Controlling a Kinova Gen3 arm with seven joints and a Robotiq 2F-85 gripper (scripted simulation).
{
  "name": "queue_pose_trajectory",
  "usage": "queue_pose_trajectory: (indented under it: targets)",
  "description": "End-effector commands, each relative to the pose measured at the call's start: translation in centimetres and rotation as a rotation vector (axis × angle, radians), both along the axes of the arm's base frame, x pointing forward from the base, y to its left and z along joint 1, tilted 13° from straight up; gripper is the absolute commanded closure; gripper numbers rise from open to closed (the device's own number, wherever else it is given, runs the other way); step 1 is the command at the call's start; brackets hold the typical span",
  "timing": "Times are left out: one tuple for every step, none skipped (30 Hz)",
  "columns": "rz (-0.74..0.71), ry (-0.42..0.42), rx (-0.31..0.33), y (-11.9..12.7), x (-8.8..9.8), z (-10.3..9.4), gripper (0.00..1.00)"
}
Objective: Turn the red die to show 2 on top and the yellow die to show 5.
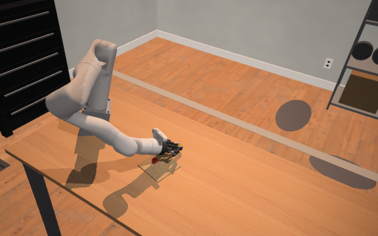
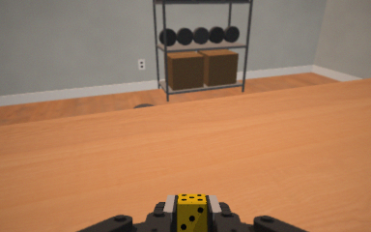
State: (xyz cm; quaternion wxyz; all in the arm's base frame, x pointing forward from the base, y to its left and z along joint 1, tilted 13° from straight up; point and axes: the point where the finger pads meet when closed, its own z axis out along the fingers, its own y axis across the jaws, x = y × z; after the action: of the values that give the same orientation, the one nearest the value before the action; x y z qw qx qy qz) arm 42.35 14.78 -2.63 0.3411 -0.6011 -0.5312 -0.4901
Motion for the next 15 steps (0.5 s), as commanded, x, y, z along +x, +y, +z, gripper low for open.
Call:
queue_pose_trajectory:
  targets:
    - [0.000, -0.001, 0.000, -0.02, 0.03, 0.06, 0.85]
    - [0.000, -0.001, 0.000, -0.02, 0.03, 0.06, 0.85]
    - [0.000, -0.001, 0.000, -0.02, 0.03, 0.06, 0.85]
    - [0.000, -0.001, 0.000, -0.02, 0.03, 0.06, 0.85]
    - [0.000, -0.001, 0.000, -0.02, 0.03, 0.05, 0.85]
    - [0.000, -0.001, 0.000, -0.01, 0.03, 0.03, 0.85]
    - [0.000, -0.001, 0.000, -0.01, 0.04, 0.01, 0.85]
    - [0.000, -0.001, 0.000, 0.00, 0.04, -0.03, 0.85]
    - [0.000, -0.001, 0.000, 0.00, 0.05, -0.07, 0.85]
    - [0.000, -0.001, 0.000, 0.01, 0.05, -0.12, 0.85]
    - [0.000, -0.001, 0.000, 0.02, 0.06, -0.17, 0.85]
    - [0.000, -0.001, 0.000, 0.03, 0.07, -0.24, 0.85]
    - [0.000, -0.001, 0.000, 0.04, 0.08, -0.30, 0.85]
    - [0.000, -0.001, 0.000, 0.05, 0.09, -0.37, 0.85]
    - [0.000, -0.001, 0.000, 0.07, 0.10, -0.44, 0.85]
